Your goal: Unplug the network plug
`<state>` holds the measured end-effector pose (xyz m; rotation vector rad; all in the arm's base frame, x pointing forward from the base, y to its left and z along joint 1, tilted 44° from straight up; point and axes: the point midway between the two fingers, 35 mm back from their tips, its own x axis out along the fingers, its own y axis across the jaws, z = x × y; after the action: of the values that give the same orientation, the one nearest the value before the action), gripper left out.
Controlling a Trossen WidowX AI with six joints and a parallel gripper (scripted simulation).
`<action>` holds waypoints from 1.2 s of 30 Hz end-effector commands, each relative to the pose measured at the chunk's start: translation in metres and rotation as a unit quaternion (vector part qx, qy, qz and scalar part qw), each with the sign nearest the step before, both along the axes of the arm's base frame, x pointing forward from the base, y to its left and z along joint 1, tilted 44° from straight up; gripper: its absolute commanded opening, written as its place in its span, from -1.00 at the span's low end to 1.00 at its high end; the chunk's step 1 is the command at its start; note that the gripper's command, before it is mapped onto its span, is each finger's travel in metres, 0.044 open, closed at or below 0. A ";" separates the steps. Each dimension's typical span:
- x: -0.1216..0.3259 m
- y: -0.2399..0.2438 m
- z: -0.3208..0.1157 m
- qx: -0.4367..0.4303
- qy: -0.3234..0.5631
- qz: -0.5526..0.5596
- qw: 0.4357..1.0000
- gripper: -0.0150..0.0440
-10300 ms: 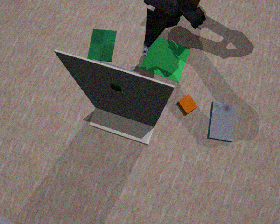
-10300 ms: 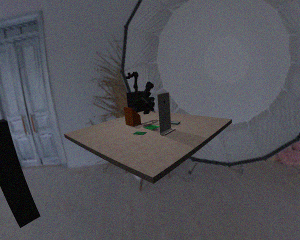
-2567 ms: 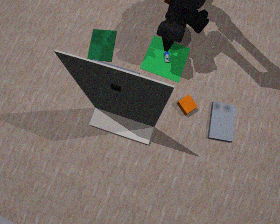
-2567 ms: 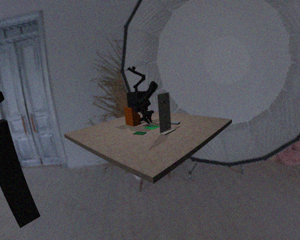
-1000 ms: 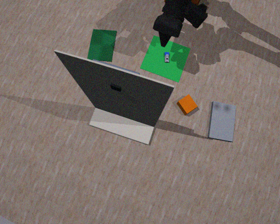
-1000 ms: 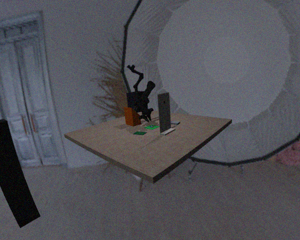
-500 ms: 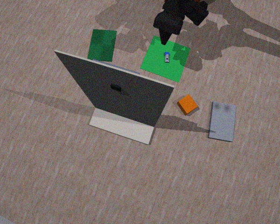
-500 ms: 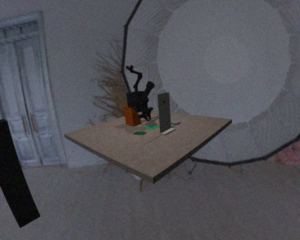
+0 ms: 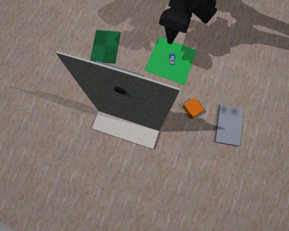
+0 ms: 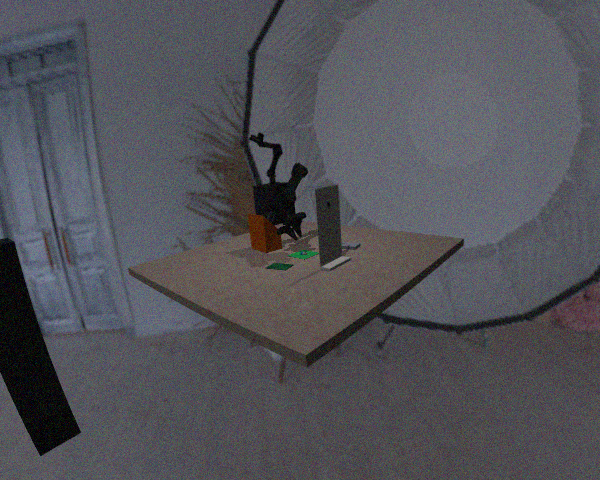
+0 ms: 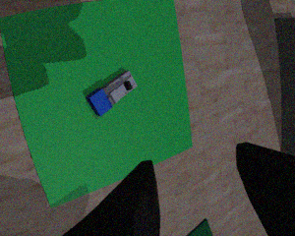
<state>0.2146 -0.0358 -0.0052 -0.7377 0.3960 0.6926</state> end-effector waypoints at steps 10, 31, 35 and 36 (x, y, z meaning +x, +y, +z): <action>-0.001 -0.007 0.012 -0.003 -0.011 0.001 1.000 0.04; -0.008 -0.014 0.028 -0.001 -0.018 -0.002 1.000 0.04; -0.009 -0.015 0.031 0.000 -0.020 -0.003 1.000 0.04; -0.010 -0.015 0.032 0.000 -0.020 -0.003 1.000 0.04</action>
<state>0.2036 -0.0474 0.0211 -0.7343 0.3749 0.6781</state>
